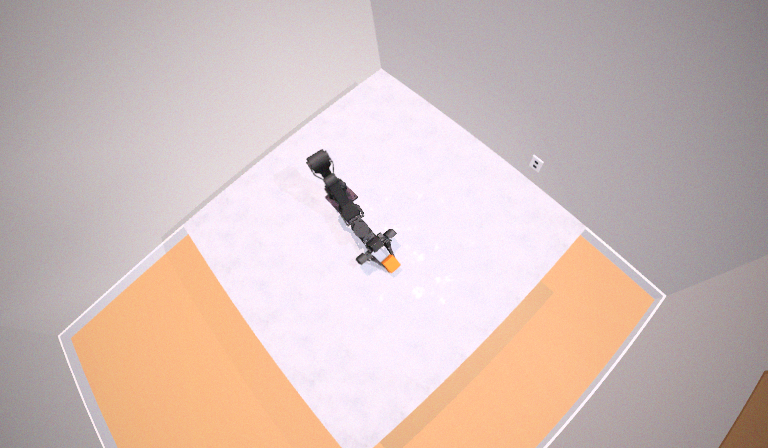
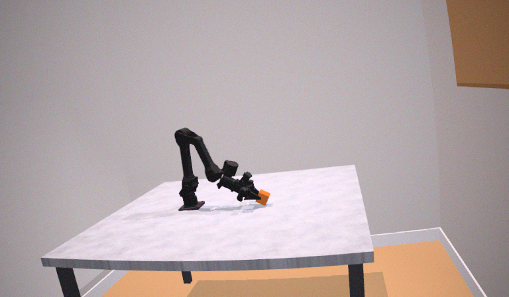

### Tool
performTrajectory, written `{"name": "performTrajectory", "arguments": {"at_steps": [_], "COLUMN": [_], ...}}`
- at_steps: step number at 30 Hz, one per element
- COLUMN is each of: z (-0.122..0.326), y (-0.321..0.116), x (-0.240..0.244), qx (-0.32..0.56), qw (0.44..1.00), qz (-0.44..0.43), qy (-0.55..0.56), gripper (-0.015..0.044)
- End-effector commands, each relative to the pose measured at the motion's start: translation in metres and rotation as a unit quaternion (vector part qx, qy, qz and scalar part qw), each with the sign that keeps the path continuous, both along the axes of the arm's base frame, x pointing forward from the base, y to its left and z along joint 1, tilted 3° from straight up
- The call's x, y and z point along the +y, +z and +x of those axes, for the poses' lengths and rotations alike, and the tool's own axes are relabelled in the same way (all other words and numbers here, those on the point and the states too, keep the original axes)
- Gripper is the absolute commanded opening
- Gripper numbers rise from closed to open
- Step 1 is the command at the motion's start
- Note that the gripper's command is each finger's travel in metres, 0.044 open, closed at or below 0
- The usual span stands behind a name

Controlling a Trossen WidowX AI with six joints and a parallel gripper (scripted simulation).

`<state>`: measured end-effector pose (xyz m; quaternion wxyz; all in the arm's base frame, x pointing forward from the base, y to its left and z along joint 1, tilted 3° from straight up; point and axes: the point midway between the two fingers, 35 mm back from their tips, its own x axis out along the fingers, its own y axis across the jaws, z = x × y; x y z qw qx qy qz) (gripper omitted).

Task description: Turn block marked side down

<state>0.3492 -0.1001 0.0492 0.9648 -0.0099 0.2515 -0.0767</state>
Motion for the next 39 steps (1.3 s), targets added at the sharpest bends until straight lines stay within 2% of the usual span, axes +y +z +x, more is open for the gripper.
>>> {"name": "performTrajectory", "arguments": {"at_steps": [1, 17, 39], "z": [0.0006, 0.0006, 0.0006], "y": [0.0014, 0.0014, 0.0014], "x": [0.0002, 0.0002, 0.0002], "qx": [-0.004, -0.004, -0.004], "qw": [1.0, 1.0, 1.0], "qz": [0.002, 0.002, 0.002], "qy": [0.0, 0.0, 0.0], "gripper": [0.0026, 0.044, 0.044]}}
